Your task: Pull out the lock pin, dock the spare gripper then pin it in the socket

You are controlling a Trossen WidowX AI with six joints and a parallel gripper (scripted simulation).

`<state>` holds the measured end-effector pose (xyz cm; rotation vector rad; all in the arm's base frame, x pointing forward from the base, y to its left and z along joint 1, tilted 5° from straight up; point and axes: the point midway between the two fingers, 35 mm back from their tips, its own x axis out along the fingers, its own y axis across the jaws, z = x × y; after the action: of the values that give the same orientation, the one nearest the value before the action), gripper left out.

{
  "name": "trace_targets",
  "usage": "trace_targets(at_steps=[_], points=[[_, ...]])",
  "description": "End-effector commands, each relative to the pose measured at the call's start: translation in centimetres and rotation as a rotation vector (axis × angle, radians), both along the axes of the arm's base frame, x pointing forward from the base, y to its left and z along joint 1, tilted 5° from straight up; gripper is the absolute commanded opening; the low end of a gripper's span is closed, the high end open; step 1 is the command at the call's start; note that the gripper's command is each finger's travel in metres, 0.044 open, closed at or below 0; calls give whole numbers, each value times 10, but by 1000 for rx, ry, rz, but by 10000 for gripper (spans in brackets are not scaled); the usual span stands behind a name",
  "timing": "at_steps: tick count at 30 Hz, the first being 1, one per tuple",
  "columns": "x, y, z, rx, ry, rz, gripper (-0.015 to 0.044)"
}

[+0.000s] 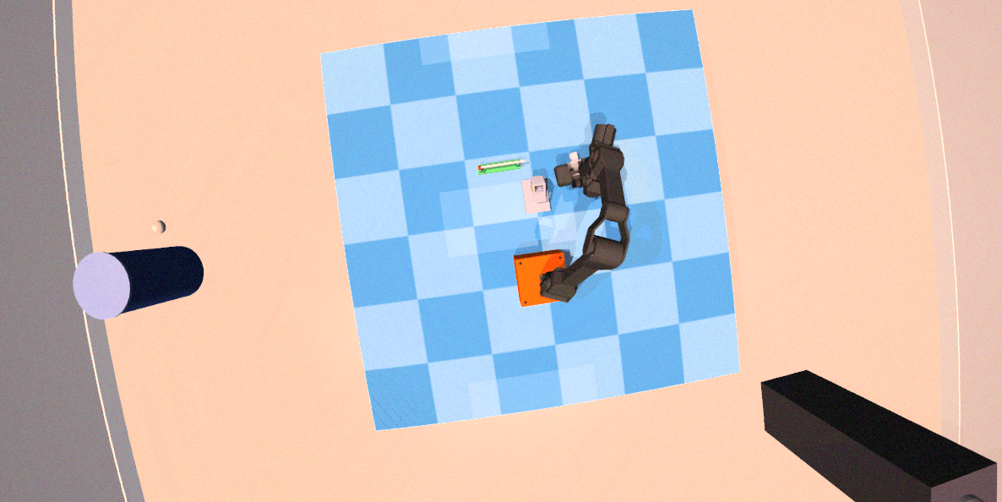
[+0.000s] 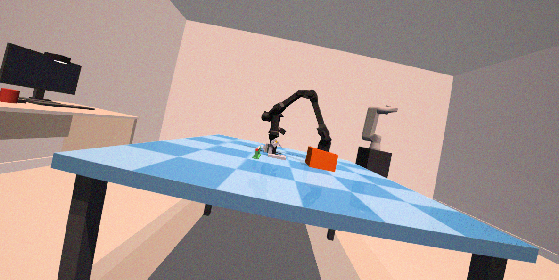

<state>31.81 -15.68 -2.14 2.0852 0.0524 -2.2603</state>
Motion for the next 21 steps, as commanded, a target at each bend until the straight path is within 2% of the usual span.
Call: trace_targets(at_steps=[1, 21], points=[[1, 0, 11, 0, -1, 0, 440], [0, 1, 13, 1, 3, 1, 440]])
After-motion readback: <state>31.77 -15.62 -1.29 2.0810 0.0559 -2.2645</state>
